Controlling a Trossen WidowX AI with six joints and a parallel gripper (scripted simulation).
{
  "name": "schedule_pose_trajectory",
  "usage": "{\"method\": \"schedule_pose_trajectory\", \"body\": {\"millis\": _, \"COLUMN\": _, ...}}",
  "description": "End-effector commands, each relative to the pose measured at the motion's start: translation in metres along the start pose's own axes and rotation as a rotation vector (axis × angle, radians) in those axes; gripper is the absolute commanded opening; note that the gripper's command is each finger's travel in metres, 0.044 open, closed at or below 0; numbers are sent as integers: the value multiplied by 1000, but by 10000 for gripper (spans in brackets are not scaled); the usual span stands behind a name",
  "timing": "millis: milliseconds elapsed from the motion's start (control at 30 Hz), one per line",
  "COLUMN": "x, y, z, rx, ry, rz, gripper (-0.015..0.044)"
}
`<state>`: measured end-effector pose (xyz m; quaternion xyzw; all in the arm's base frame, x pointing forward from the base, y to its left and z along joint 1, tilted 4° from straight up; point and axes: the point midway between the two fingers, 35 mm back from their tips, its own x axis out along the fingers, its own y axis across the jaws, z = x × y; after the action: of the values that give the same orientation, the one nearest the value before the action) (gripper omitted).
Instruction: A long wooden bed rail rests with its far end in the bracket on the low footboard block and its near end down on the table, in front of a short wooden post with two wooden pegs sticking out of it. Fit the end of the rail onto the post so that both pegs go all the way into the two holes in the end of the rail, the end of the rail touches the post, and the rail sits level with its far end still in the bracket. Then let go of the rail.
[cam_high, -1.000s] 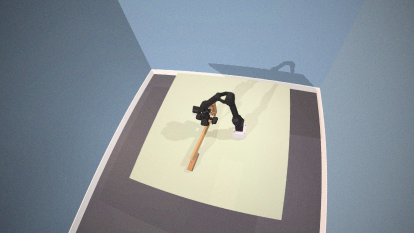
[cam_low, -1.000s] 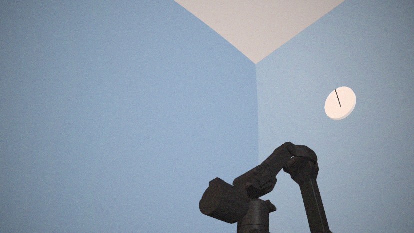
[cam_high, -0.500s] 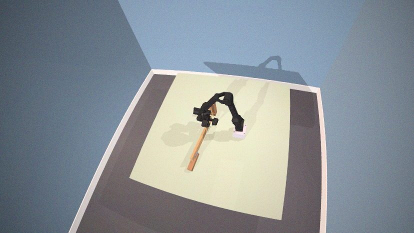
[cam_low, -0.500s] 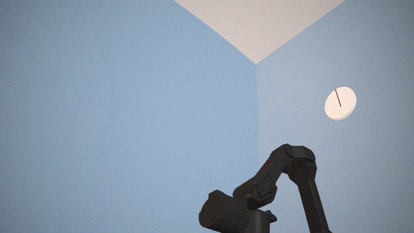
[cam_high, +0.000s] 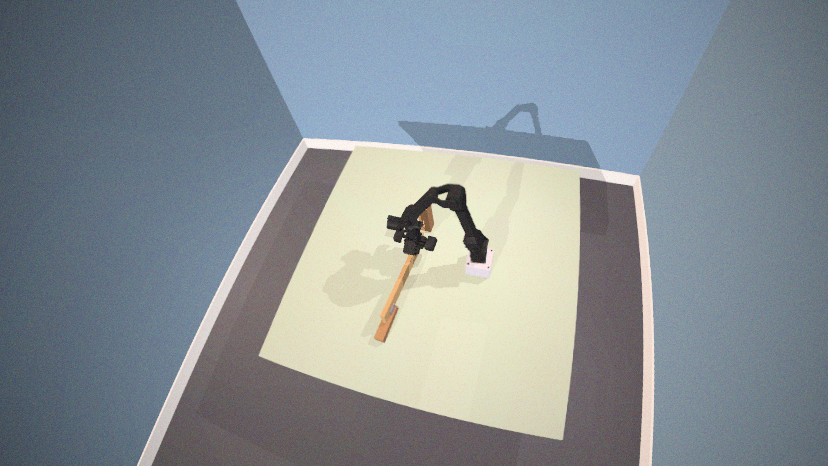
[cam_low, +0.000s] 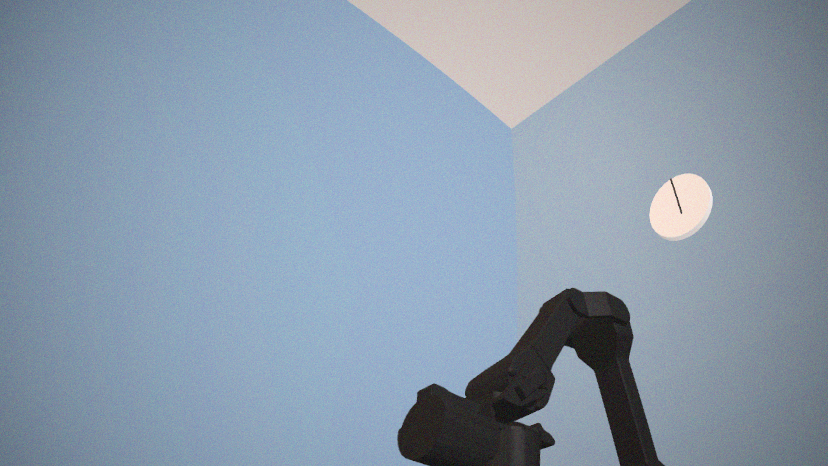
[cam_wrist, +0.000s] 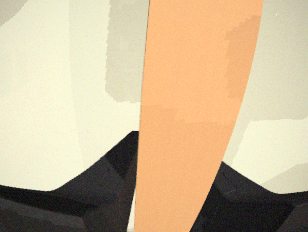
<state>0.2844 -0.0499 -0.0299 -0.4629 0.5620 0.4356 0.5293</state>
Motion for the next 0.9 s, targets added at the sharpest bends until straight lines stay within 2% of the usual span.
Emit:
{"method": "schedule_pose_trajectory", "body": {"millis": 0, "x": 1, "y": 0, "z": -1, "rx": -5, "ry": 6, "rz": 0, "gripper": 26}}
{"method": "schedule_pose_trajectory", "body": {"millis": 133, "x": 1, "y": 0, "z": -1, "rx": -5, "ry": 6, "rz": 0, "gripper": 0}}
{"method": "schedule_pose_trajectory", "body": {"millis": 867, "x": -5, "y": -1, "z": 0, "rx": -5, "ry": 6, "rz": 0, "gripper": 0}}
